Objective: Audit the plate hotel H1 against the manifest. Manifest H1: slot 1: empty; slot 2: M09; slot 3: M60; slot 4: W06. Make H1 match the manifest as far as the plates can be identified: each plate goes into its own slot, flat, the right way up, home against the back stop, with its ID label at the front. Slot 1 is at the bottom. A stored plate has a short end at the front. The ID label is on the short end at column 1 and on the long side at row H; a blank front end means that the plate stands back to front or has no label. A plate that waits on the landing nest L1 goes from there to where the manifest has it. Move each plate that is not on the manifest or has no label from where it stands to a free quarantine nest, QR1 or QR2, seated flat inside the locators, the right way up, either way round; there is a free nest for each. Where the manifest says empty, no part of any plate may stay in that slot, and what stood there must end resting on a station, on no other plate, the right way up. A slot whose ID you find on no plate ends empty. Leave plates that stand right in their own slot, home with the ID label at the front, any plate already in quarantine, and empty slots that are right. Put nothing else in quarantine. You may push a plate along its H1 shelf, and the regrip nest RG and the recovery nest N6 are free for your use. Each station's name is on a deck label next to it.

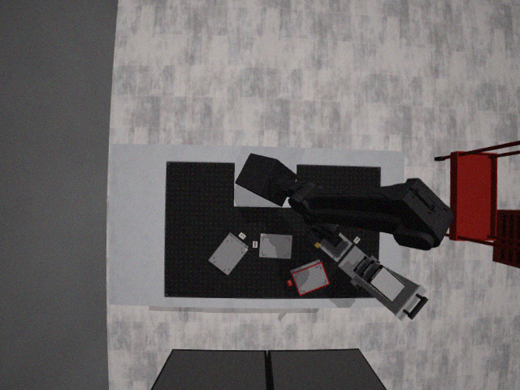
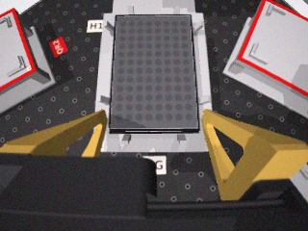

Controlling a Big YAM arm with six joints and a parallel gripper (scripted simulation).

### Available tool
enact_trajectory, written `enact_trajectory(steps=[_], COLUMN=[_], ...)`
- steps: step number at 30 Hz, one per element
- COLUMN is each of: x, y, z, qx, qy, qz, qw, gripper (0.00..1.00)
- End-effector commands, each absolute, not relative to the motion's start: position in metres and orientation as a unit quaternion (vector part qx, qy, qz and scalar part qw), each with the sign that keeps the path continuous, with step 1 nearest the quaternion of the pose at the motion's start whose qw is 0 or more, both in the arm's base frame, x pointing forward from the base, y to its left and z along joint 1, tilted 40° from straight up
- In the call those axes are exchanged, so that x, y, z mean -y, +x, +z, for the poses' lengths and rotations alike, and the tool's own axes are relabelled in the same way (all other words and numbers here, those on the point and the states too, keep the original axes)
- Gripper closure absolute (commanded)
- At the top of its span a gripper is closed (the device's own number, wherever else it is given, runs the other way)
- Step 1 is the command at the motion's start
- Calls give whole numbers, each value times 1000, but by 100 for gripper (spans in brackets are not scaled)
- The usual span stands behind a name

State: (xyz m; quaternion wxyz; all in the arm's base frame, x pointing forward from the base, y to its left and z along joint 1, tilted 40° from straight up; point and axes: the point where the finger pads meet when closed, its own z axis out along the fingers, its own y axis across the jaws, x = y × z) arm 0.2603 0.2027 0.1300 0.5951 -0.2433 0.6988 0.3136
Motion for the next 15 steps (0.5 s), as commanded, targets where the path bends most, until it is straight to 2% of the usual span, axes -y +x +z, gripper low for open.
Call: enact_trajectory(steps=[1, 15], x=[-203, -193], y=[260, 257], z=[131, 140], qx=[-697, -697], qy=[-243, -243], qz=[314, 310], qw=[597, 599], gripper=[0, 0])
